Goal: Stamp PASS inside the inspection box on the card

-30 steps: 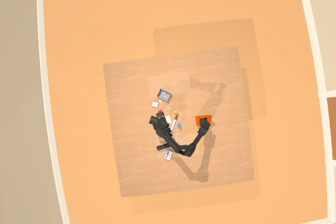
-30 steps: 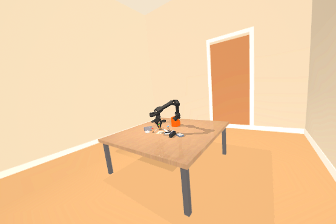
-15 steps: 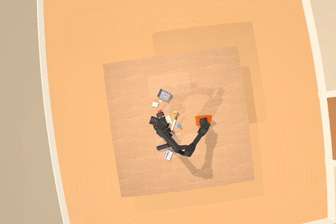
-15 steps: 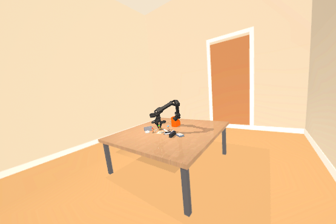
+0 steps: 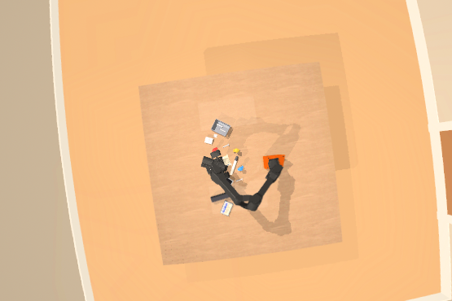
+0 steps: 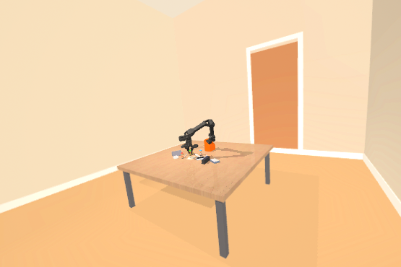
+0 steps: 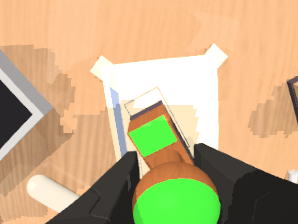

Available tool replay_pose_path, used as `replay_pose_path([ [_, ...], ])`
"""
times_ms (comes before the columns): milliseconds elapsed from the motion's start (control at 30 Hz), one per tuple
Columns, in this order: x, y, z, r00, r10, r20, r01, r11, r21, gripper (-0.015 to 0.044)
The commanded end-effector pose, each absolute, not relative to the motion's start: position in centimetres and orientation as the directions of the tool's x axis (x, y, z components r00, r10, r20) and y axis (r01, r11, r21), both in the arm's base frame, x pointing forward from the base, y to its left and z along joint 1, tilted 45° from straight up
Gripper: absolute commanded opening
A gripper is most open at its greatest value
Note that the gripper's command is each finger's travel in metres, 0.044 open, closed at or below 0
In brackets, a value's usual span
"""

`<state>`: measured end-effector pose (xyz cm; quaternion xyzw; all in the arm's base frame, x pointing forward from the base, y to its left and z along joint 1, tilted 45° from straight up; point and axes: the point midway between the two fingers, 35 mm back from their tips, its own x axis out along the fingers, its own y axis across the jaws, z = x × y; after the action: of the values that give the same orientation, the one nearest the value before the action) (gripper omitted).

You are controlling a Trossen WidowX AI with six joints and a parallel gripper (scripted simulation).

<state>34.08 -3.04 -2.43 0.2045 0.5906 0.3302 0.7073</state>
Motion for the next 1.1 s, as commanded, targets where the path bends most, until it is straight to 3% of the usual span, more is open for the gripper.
replay_pose_path([
  [0,33.9,-2.6,-2.9,0.078,0.714,-0.695,-0.217,0.693,0.687,0.0000],
  [1067,33.9,-1.2,-4.2,0.084,0.715,-0.695,-0.218,0.693,0.687,0.0000],
])
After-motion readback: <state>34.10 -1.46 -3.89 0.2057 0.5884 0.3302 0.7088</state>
